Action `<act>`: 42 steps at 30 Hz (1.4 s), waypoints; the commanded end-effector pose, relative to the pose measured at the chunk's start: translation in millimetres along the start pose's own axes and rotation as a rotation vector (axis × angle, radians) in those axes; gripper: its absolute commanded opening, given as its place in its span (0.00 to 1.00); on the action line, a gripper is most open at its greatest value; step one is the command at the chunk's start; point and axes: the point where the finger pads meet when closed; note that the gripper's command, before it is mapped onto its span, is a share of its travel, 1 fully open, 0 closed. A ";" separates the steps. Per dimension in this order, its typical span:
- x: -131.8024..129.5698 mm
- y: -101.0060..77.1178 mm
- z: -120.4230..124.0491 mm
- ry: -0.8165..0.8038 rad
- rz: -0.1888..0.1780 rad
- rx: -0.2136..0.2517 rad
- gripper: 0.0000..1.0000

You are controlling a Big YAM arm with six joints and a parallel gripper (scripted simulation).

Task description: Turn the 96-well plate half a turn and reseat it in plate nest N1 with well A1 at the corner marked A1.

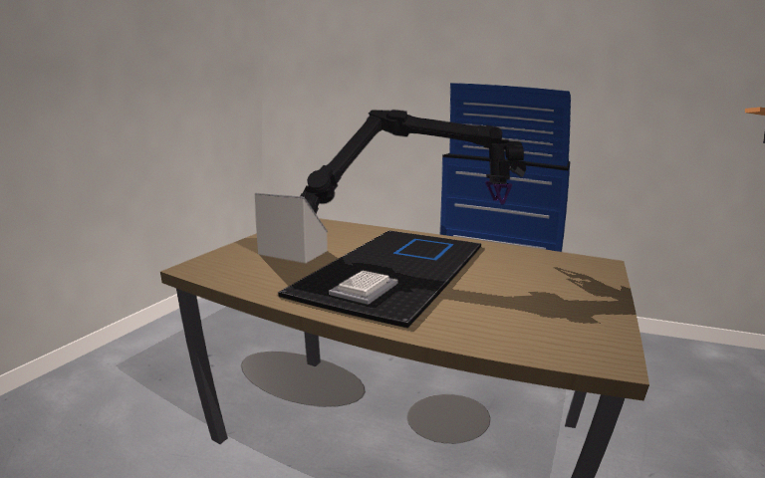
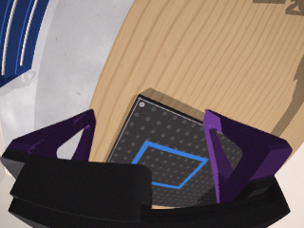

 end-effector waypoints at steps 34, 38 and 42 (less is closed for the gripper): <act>-83.3 -9.9 33.0 0.198 0.042 -0.017 1.00; -100.4 -8.4 45.5 0.354 0.059 -0.005 1.00; -116.9 -6.7 56.4 0.411 0.064 -0.005 1.00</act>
Point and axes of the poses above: the point where the finger pads meet when closed, its own y axis out along the fingers, its own x axis across the jaws, z = x × y, and after that the axes turned 12 degrees about -y, right-handed
